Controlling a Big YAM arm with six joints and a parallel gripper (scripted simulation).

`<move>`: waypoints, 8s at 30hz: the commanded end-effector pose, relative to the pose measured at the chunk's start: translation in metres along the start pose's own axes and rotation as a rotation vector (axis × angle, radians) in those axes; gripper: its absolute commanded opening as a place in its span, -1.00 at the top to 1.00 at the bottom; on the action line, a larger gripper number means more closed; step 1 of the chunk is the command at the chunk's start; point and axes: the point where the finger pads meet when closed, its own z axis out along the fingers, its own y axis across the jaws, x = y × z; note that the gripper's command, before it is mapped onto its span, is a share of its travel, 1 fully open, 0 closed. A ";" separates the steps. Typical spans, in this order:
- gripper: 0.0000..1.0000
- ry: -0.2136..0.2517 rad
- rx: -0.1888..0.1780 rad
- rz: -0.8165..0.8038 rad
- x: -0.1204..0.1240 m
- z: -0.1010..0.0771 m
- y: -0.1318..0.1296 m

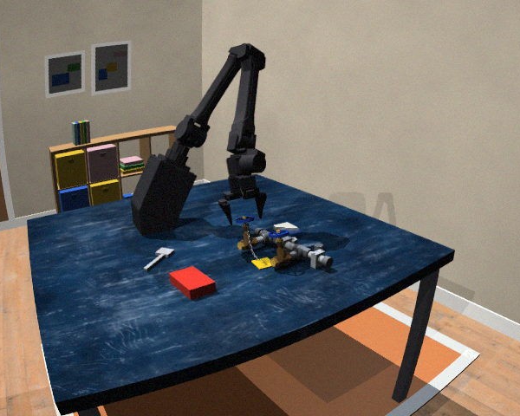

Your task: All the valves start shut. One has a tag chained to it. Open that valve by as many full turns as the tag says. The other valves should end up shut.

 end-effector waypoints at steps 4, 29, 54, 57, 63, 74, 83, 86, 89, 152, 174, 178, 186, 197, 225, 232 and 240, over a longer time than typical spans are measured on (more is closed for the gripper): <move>-1.00 -0.029 -0.006 0.508 -0.013 -0.002 0.001; -1.00 -0.053 -0.010 1.234 -0.012 -0.002 0.001; 1.00 -0.044 0.002 1.241 -0.007 -0.001 -0.002; 1.00 -0.044 0.002 1.235 -0.007 -0.001 -0.002; 1.00 -0.044 0.003 1.185 -0.007 -0.001 -0.002; 1.00 -0.041 0.008 0.922 -0.007 -0.001 -0.002; 1.00 -0.038 0.014 0.597 -0.007 -0.001 -0.002; 1.00 -0.034 0.018 0.437 -0.008 -0.002 -0.001; 1.00 -0.034 0.020 0.307 -0.008 -0.002 -0.001; 1.00 0.000 0.048 -1.743 -0.012 -0.002 -0.001; -1.00 0.000 0.048 -1.743 -0.012 -0.002 -0.001; -1.00 0.000 0.048 -1.743 -0.012 -0.002 -0.001; -1.00 0.000 0.048 -1.743 -0.012 -0.002 -0.001; -1.00 0.000 0.048 -1.743 -0.012 -0.002 -0.001; -1.00 -0.036 0.033 -0.709 -0.016 -0.002 0.001; -1.00 -0.039 0.020 -0.348 -0.017 -0.002 0.001; -1.00 -0.033 0.002 0.087 -0.015 -0.002 0.001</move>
